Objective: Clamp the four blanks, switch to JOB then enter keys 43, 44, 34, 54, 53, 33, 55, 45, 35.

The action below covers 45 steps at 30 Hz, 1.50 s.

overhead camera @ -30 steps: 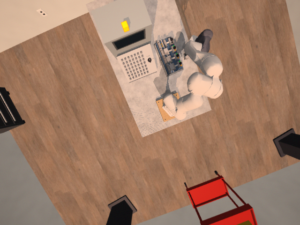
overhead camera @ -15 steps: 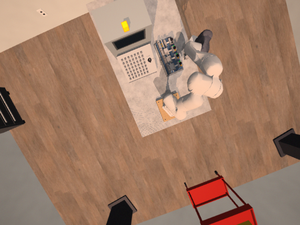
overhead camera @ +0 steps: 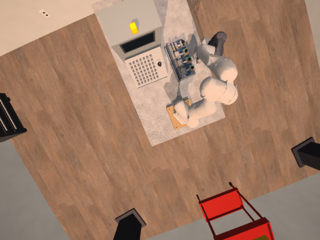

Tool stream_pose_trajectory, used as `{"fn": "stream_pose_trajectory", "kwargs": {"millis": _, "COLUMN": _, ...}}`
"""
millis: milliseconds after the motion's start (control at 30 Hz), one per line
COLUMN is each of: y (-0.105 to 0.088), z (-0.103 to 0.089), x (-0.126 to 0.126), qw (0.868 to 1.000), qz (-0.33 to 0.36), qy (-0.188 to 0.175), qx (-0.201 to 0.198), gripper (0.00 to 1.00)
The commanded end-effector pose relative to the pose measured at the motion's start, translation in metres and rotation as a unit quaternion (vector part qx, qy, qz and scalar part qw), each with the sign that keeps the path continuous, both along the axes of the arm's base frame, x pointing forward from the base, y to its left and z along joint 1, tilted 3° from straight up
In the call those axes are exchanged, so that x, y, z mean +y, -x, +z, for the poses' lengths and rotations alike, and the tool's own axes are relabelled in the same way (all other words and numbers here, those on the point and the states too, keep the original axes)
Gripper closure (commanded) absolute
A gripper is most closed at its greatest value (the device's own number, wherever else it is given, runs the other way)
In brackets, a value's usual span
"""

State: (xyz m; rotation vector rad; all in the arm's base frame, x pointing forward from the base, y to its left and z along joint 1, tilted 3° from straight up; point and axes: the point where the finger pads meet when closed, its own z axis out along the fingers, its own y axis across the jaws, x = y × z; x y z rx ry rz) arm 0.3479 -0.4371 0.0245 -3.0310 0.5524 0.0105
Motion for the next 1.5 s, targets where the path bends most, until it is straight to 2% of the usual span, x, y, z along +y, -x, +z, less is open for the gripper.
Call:
{"fn": "stream_pose_trajectory", "kwargs": {"millis": 0, "y": 0.0001, "z": -0.0009, "x": 0.0001, "qw": 1.000, "qz": -0.003, "qy": 0.001, "qx": 0.000, "gripper": 0.60}}
{"fn": "stream_pose_trajectory", "kwargs": {"millis": 1467, "y": 0.0001, "z": -0.0076, "x": 0.0005, "qw": 1.000, "qz": -0.003, "qy": 0.001, "qx": 0.000, "gripper": 0.60}}
